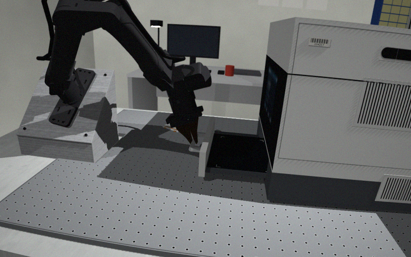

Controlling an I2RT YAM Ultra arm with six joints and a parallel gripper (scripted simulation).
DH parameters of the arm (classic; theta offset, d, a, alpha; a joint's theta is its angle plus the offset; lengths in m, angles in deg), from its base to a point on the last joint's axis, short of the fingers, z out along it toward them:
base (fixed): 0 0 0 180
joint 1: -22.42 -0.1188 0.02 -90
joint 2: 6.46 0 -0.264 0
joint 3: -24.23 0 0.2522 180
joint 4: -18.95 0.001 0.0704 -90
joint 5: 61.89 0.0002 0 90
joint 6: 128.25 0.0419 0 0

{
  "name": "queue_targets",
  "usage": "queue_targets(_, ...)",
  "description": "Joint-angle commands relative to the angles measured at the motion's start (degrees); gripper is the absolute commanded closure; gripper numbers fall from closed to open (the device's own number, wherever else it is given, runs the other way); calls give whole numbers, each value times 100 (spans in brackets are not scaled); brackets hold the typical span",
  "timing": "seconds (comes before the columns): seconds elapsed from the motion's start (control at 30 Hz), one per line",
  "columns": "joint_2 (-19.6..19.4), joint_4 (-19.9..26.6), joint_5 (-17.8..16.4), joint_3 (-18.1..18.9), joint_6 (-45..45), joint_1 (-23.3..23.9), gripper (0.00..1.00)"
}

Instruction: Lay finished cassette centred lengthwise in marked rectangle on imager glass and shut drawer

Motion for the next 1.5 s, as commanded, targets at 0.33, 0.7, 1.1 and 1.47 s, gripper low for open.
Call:
queue_targets(0.33, 160, 951, -28, -27, 564, -144, 100)
queue_targets(0.7, 333, 813, -23, -390, 626, -179, 100)
queue_targets(1.1, 484, 677, -15, -718, 678, -213, 100)
queue_targets(1.47, 551, 575, -8, -876, 677, -223, 100)
